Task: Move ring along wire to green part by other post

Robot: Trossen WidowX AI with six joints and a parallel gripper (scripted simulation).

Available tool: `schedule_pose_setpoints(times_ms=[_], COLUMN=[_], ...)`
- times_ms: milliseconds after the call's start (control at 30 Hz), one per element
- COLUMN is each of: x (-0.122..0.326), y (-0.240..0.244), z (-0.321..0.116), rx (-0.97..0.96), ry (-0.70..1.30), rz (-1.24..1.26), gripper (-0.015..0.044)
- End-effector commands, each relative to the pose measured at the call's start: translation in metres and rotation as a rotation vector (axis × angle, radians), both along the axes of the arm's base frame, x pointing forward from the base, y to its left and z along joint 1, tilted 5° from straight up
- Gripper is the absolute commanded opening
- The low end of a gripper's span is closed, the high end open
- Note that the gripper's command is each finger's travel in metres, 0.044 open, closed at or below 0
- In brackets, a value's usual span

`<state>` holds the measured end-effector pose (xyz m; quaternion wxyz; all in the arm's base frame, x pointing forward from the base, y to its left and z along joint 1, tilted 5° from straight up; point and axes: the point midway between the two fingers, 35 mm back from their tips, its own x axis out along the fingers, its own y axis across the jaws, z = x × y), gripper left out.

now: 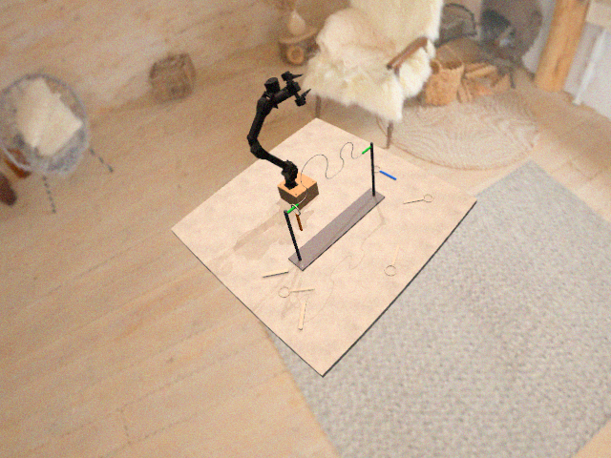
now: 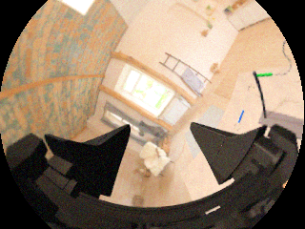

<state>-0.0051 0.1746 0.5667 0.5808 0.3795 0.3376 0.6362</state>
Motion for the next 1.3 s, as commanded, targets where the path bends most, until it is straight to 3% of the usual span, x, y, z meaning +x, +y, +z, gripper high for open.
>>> schedule_pose_setpoints(times_ms=[0,267,800,1267], x=[0.0,0.024,0.108,0.196], y=[0.0,0.018,0.041,0.026], z=[0.0,-0.002,-0.011,-0.025], rx=[0.0,0.004,-0.019,-0.089], ry=[-0.001,-0.064,-0.237,-0.395], rz=[-0.002,-0.123,-0.455,-0.749], gripper=[0.0374,0.0164,0.016,0.016])
